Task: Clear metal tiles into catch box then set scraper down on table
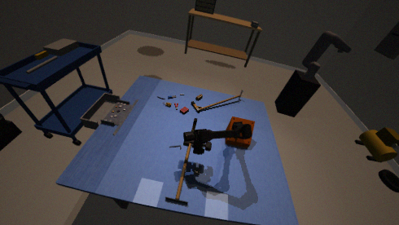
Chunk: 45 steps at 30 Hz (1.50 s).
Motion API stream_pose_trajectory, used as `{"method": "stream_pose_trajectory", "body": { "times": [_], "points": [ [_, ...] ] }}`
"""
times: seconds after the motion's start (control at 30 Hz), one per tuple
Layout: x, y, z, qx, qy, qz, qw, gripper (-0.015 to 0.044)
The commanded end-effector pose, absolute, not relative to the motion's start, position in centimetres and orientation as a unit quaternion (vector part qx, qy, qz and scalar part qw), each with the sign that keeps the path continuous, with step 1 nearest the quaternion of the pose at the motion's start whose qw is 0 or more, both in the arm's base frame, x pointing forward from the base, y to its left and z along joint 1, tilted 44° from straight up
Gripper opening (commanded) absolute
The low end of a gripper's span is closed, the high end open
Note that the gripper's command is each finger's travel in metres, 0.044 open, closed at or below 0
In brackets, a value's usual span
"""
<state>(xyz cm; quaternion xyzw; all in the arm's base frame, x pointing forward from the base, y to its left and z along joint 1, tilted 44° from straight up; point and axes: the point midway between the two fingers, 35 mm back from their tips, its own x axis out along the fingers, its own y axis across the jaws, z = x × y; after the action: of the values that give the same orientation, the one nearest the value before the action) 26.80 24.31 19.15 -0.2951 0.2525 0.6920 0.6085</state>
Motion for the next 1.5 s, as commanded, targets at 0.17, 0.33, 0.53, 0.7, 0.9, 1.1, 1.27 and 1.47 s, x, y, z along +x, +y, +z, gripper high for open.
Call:
{"method": "stream_pose_trajectory", "body": {
  "times": [0.17, 0.33, 0.53, 0.7, 0.9, 1.1, 1.27, 1.47],
  "points": [
    [26.5, 26.0, 17.3, -0.295, 0.255, 0.691, 0.608, 0.0],
    [26.3, 26.9, 16.4, -0.294, 0.254, 0.691, 0.609, 0.0],
    [25.9, 28.0, 15.4, -0.293, 0.253, 0.692, 0.609, 0.0],
    [25.6, 28.9, 14.5, -0.292, 0.253, 0.692, 0.61, 0.0],
    [25.1, 29.9, 13.5, -0.29, 0.251, 0.693, 0.611, 0.0],
    [24.9, 30.4, 13.0, -0.288, 0.251, 0.693, 0.611, 0.0],
    [25.3, 30.5, 13.1, -0.289, 0.251, 0.693, 0.611, 0.0],
    [25.9, 30.6, 13.2, -0.289, 0.251, 0.693, 0.611, 0.0]
  ]
}}
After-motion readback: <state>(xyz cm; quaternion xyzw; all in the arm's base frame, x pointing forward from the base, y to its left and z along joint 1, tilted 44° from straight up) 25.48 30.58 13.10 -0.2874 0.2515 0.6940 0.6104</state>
